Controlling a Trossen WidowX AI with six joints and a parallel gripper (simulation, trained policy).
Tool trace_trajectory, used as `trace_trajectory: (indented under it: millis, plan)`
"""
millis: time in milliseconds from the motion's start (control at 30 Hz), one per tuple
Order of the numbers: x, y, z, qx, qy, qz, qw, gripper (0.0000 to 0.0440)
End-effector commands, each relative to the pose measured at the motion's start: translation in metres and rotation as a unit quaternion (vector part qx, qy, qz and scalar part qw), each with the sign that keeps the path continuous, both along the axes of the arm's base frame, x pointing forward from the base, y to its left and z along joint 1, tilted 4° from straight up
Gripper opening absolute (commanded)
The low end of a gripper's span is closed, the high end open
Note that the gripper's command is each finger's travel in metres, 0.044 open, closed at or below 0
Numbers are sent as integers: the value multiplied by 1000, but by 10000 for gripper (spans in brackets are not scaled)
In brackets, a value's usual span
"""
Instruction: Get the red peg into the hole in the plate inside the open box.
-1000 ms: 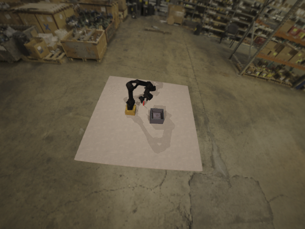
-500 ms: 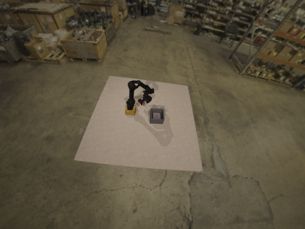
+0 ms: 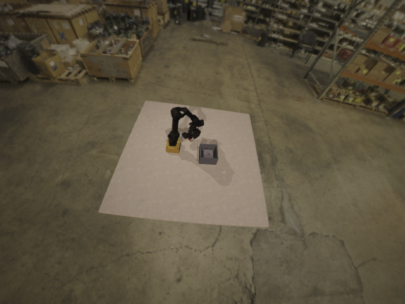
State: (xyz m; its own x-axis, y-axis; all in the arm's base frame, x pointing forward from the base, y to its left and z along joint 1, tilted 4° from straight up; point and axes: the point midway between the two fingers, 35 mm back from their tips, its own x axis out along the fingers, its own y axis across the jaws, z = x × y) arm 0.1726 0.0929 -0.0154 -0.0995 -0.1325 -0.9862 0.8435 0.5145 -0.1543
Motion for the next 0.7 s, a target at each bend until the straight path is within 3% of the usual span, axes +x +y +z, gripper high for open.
trace_trajectory:
  millis: [0, 667]
  plan:
    - [0, 1, 1, 15, 9, -2, 1000, 0]
    - [27, -25, 68, -24, -77, 84, 993, 0]
